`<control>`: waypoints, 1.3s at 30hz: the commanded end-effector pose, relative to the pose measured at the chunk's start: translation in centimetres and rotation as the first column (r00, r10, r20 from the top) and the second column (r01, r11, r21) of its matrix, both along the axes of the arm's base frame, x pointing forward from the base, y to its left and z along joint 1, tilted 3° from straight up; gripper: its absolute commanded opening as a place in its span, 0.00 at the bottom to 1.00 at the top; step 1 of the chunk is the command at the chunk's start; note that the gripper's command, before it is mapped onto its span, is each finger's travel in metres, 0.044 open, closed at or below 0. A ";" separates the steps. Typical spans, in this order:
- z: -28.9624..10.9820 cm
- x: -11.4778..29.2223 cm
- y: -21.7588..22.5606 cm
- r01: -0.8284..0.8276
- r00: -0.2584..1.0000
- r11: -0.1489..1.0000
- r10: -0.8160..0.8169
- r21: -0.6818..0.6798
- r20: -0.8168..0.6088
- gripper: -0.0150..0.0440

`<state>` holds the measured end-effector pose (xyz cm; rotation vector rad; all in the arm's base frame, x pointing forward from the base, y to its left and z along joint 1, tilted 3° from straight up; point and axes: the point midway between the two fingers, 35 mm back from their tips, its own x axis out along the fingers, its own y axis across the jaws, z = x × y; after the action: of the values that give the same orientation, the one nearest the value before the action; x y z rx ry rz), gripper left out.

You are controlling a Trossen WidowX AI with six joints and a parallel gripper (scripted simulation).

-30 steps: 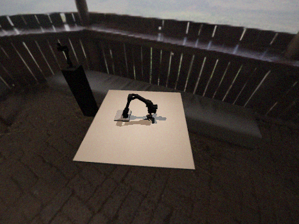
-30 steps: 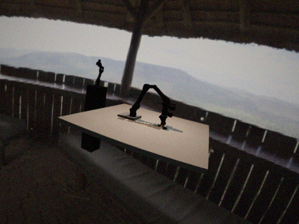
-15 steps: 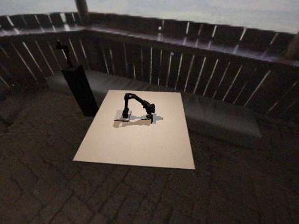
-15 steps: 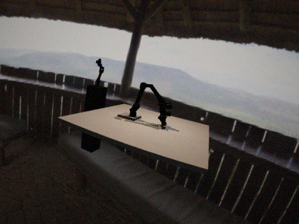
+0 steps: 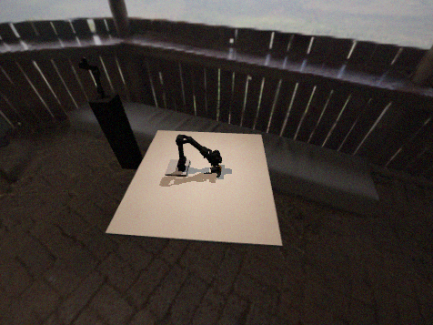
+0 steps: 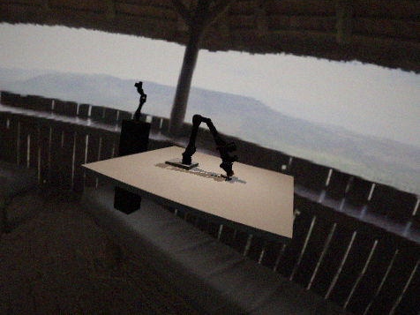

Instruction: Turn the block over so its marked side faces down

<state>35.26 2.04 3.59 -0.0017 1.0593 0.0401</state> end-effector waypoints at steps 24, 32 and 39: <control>-3.2 1.7 0.1 0.007 0.941 1.000 -0.010 0.009 0.338 0.25; -3.4 1.1 0.1 0.008 0.895 1.000 -0.014 0.015 0.445 0.25; -3.0 0.2 0.0 0.009 0.846 1.000 -0.018 0.020 0.533 0.25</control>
<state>36.19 2.15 0.71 0.0058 0.5277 0.0375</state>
